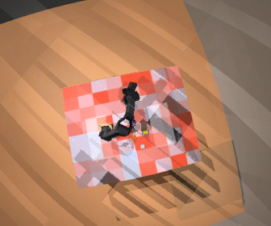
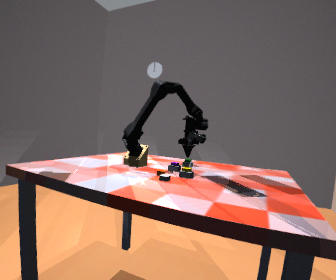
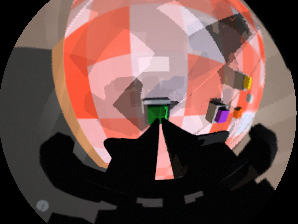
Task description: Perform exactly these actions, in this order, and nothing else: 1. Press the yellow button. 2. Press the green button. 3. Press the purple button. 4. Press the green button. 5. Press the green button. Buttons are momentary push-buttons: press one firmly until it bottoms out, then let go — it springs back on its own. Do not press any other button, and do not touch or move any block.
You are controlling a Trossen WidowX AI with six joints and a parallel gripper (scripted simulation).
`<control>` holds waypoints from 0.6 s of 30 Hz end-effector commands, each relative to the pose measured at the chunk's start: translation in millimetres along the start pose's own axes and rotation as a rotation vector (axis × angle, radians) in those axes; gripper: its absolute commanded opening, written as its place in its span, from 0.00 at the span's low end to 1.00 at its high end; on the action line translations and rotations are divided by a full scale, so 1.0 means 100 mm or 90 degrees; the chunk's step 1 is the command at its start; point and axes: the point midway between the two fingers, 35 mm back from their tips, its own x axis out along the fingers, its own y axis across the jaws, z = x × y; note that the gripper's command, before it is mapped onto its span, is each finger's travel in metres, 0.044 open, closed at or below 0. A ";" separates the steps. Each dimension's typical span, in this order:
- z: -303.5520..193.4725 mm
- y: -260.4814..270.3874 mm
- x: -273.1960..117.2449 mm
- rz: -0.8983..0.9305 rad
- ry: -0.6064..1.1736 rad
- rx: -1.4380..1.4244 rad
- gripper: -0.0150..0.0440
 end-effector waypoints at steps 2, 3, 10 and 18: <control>0.02 0.02 -0.15 0.010 -0.005 0.005 0.29; 0.02 0.02 -0.15 0.010 -0.005 0.005 0.29; 0.02 0.02 -0.06 0.010 -0.006 0.005 0.29; 0.02 0.02 0.08 0.010 -0.006 0.006 0.29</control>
